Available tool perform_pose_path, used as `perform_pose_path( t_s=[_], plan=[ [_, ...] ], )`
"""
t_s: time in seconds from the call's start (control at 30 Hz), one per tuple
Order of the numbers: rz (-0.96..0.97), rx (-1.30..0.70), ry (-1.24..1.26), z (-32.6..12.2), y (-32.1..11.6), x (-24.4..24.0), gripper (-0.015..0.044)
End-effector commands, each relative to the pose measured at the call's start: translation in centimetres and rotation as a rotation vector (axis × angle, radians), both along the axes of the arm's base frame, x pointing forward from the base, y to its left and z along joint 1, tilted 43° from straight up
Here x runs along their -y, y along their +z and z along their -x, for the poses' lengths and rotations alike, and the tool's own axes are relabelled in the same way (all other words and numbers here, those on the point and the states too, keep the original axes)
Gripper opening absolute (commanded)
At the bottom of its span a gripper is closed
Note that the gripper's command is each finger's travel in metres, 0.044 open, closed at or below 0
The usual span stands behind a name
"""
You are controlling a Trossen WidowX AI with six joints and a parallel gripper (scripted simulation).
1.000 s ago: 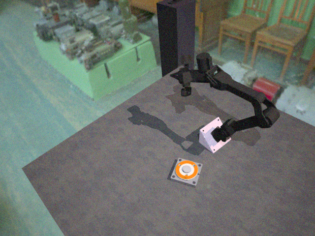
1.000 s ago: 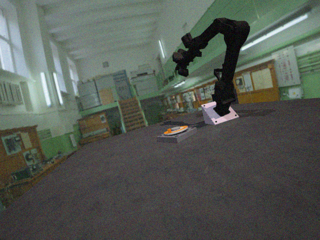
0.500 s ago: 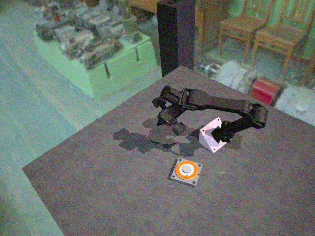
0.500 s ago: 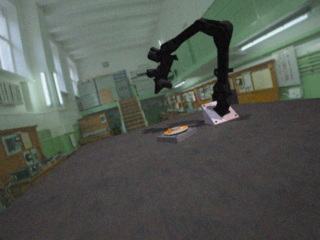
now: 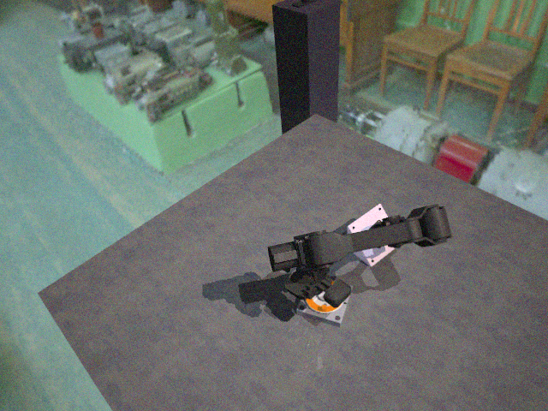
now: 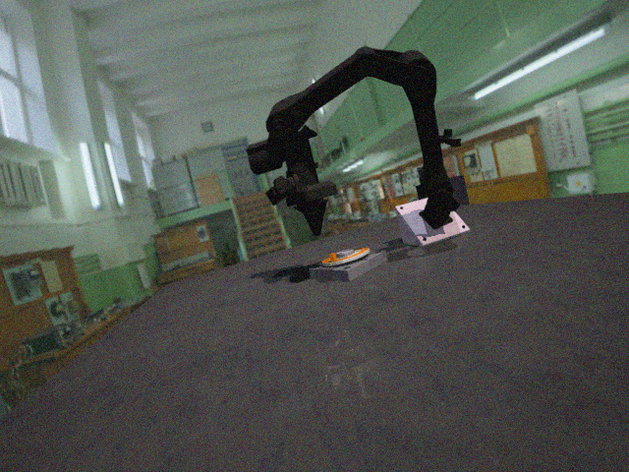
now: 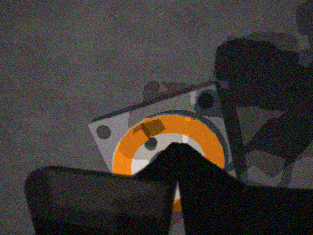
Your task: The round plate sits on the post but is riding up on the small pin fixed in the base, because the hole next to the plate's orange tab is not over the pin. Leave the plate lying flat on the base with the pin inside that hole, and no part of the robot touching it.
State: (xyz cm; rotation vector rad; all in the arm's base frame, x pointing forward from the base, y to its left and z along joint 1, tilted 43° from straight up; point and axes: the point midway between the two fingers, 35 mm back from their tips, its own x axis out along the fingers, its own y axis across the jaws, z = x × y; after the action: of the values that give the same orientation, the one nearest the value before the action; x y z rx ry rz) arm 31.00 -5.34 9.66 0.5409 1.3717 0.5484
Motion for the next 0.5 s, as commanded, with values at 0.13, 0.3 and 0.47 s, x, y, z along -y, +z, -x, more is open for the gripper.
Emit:
perform_pose_path(
  t_s=[0.13,0.3,0.47],
  plan=[
    [-0.024,-0.028,-0.002,-0.2,0.1,-1.2,0.0000],
    [-0.024,-0.028,-0.003,-0.4,-1.5,-2.7,0.0000],
    [-0.026,-0.028,-0.002,-0.5,-2.7,-4.2,0.0000]
  ],
)
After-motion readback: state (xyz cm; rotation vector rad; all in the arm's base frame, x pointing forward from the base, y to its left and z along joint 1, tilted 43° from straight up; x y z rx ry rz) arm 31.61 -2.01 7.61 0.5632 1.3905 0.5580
